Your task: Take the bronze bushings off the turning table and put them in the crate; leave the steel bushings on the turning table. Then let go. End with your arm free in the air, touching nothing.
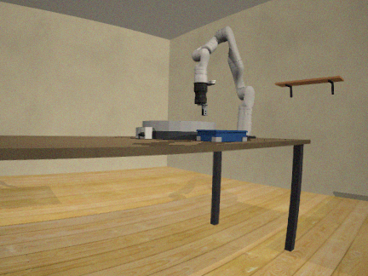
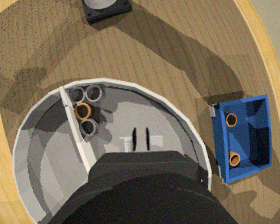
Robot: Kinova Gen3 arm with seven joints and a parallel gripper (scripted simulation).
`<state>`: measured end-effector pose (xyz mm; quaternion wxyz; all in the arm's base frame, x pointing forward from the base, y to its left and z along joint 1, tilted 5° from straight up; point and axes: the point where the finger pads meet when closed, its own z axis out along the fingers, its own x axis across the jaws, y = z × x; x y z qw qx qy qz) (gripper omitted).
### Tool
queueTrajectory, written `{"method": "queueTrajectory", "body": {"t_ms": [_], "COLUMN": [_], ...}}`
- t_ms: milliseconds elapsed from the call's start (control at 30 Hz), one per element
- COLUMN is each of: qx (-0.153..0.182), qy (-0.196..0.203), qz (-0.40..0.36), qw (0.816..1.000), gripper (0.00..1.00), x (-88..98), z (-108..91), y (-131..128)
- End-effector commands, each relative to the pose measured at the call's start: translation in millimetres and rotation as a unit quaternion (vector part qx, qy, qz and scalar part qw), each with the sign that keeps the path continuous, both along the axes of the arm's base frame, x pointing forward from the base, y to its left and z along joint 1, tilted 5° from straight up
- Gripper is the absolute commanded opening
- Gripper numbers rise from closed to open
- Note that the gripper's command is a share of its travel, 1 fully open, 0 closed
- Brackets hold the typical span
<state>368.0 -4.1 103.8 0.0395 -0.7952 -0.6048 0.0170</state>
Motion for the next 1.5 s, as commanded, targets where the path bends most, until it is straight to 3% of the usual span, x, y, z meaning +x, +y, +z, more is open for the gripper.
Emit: {"method": "queueTrajectory", "body": {"t_ms": [0, 100, 267, 667, 833, 1233, 1467], "qx": [0.0, 0.0, 0.0, 0.0, 0.001, 0.001, 0.001], "qy": [-0.002, -0.002, -0.002, -0.002, -0.002, -0.002, -0.003], "qz": [-0.001, -0.001, 0.008, 0.008, 0.018, 0.018, 0.018], "qw": [1.0, 1.0, 1.0, 1.0, 1.0, 1.0, 1.0], "gripper": [0.4, 0.4, 0.4, 0.4, 0.4, 0.4, 0.4], "x": [0.9, 0.9, -30.4, -30.4, -61.6, -61.6, -62.4], "z": [1.5, 1.5, -1.2, -1.2, -3.8, -3.8, -18.0], "y": [-1, -1, -42, -42, -83, -83, -82]}}
